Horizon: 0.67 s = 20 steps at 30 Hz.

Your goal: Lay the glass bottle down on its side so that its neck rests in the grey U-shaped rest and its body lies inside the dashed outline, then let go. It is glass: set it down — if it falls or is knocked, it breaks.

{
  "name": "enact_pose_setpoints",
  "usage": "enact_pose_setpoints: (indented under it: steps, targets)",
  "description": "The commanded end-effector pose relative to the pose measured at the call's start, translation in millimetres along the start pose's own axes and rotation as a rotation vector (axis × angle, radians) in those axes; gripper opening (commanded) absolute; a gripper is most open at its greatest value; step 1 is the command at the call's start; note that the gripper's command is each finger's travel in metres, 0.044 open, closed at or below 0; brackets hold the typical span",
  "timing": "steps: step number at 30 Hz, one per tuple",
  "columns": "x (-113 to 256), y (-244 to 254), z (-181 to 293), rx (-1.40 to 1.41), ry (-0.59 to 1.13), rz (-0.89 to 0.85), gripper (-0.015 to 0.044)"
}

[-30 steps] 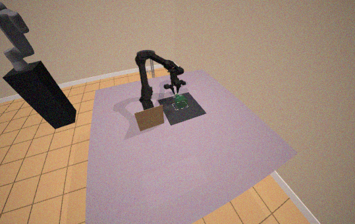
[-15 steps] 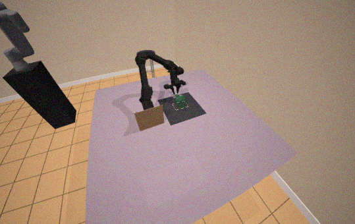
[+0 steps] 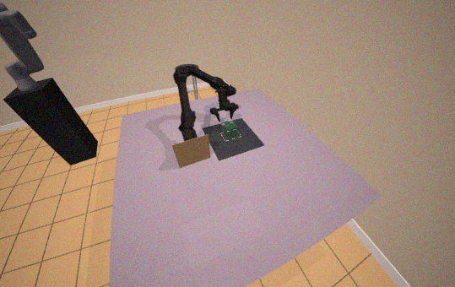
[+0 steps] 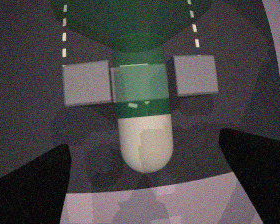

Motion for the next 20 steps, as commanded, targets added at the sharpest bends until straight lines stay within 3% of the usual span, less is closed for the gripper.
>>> enact_pose_setpoints:
  steps: [1, 7, 20]
  targets:
    - [11, 1, -10, 0.004, 0.054, 0.014, 0.044]
    - [51, 2, -36, 0.01, 0.285, 0.012, 0.044]
    - [68, 4, -45, 0.01, 0.293, 0.01, 0.044]
Point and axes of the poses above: the point midway between the two fingers, 35 mm back from their tips, its own x axis back along the fingers, its own y axis across the jaws, z = x × y, the point moved 3 cm from there along x, back along the fingers, and after that the axes turned 1 degree about -x, right-handed, at the moved point
